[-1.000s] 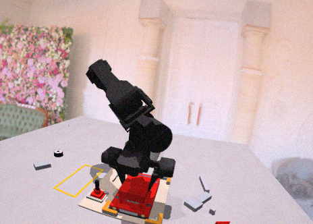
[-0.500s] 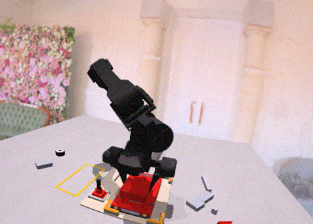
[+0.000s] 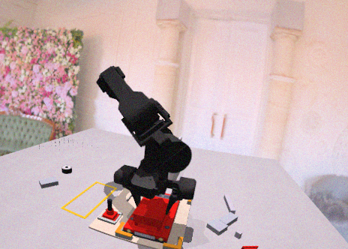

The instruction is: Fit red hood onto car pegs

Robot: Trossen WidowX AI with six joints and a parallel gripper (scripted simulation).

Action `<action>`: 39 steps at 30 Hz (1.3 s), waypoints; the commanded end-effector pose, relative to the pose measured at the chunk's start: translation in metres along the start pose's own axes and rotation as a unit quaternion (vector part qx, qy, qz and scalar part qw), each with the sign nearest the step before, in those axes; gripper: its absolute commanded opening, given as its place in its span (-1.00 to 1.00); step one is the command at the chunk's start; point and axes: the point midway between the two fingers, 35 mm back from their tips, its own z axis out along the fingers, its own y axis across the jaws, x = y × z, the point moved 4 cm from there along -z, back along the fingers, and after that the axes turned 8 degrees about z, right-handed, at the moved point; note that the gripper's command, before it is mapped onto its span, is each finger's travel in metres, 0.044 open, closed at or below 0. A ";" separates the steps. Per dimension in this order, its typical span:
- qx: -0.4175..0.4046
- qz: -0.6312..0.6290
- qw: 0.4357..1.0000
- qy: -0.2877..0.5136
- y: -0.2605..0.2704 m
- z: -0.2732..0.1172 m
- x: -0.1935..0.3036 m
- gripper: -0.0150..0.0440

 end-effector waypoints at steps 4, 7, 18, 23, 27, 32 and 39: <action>0.002 -0.004 1.000 0.000 0.000 0.004 0.001 -0.49; 0.003 -0.004 1.000 0.000 0.000 0.006 0.001 -0.49; 0.002 -0.004 1.000 0.000 0.000 0.003 0.001 -0.49; 0.002 -0.004 1.000 0.000 0.000 0.001 0.001 -0.49; 0.002 -0.004 1.000 0.000 0.000 -0.001 0.001 -0.49; 0.001 -0.004 1.000 0.000 0.000 -0.003 0.001 -0.49; 0.002 -0.004 1.000 -0.001 0.000 -0.003 0.001 -0.49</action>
